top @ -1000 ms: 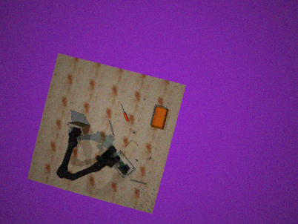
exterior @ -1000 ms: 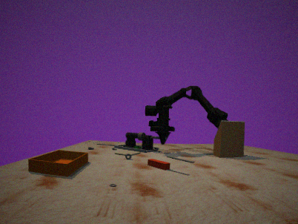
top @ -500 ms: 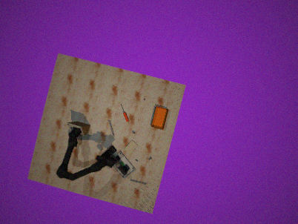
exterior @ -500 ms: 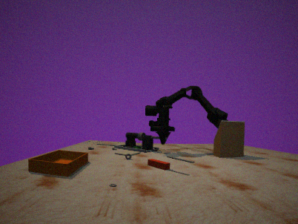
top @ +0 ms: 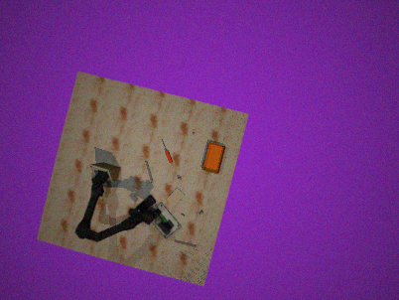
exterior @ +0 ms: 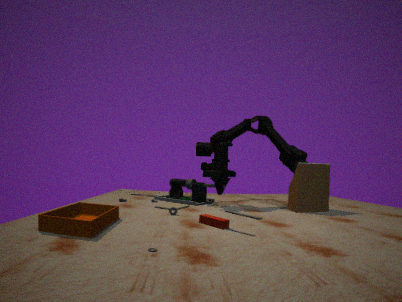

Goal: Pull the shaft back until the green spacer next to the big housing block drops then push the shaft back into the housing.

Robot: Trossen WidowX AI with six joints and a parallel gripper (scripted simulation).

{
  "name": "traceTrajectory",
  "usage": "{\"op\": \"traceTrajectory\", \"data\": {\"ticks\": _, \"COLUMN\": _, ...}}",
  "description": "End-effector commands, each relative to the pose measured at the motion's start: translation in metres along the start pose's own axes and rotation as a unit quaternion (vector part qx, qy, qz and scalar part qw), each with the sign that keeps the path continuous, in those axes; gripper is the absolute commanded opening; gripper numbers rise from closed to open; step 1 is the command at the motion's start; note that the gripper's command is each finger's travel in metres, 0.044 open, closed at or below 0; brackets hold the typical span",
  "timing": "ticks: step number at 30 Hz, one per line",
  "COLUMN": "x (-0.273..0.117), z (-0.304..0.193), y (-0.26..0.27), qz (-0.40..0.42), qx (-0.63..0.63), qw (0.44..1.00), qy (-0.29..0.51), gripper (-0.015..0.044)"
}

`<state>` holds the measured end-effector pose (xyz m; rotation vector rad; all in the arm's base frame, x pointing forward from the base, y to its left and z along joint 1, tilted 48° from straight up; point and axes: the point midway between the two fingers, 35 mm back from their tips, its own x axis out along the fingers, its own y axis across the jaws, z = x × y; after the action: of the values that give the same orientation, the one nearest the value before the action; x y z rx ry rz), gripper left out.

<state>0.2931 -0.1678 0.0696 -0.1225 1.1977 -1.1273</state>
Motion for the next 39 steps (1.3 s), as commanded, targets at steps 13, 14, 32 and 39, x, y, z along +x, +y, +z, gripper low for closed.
{"op": "traceTrajectory", "data": {"ticks": 13, "x": -0.0011, "z": 0.0045, "y": -0.0001, "qz": 0.000, "qx": 0.001, "qw": 1.000, "qy": -0.003, "gripper": 0.0000}}
{"op": "traceTrajectory", "data": {"ticks": 14, "x": -0.0011, "z": 0.0046, "y": -0.0001, "qz": 0.000, "qx": 0.001, "qw": 1.000, "qy": -0.003, "gripper": 0.0000}}
{"op": "traceTrajectory", "data": {"ticks": 32, "x": -0.0012, "z": 0.0066, "y": -0.0001, "qz": 0.000, "qx": 0.001, "qw": 1.000, "qy": -0.003, "gripper": 0.0000}}
{"op": "traceTrajectory", "data": {"ticks": 39, "x": -0.0012, "z": 0.0073, "y": -0.0001, "qz": 0.000, "qx": 0.001, "qw": 1.000, "qy": -0.003, "gripper": 0.0000}}
